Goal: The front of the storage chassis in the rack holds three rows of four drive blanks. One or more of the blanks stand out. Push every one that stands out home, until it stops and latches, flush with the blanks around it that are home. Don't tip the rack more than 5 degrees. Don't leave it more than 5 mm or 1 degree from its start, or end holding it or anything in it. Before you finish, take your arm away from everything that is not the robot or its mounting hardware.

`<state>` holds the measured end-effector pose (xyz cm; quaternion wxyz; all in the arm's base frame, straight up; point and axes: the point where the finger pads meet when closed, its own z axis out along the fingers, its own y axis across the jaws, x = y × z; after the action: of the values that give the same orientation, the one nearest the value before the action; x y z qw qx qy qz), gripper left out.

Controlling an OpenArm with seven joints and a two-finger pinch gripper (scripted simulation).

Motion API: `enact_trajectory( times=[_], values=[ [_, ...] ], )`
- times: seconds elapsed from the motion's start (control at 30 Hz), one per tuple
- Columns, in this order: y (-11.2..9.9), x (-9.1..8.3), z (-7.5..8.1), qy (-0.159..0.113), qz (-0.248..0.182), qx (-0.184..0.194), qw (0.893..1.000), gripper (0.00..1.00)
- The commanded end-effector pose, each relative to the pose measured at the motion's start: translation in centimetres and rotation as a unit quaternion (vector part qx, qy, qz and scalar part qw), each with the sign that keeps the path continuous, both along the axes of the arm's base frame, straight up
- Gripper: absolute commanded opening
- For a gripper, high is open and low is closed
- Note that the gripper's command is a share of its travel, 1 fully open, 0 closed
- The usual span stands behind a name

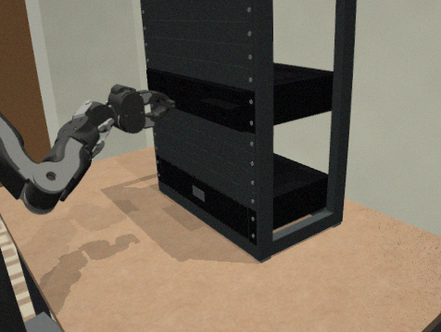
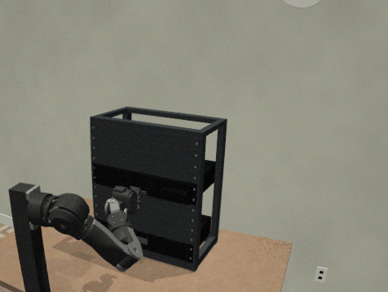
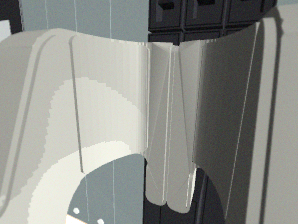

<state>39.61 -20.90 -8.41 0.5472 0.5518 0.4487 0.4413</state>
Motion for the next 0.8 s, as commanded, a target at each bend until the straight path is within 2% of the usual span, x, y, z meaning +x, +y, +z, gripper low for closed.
enact_trajectory(
  times=[0.0, 0.13, 0.23, 0.4, 0.53, 0.67, 0.77],
  values=[
    [-0.3, -0.6, 0.3, -0.003, -0.008, 0.002, 1.0, 0.0],
    [0.2, -2.4, 0.3, -0.003, -0.008, 0.002, 1.0, 0.0],
    [0.3, -3.2, 0.3, -0.003, -0.008, 0.002, 1.0, 0.0],
    [0.4, -3.3, 0.3, -0.002, -0.009, 0.002, 1.0, 0.0],
    [0.3, -3.4, 0.9, -0.003, -0.009, 0.002, 1.0, 0.0],
    [0.2, -3.5, 2.5, -0.003, -0.009, 0.002, 1.0, 0.0],
    [0.1, -3.5, 2.5, 0.0, -0.009, 0.002, 1.0, 0.0]
  ],
)
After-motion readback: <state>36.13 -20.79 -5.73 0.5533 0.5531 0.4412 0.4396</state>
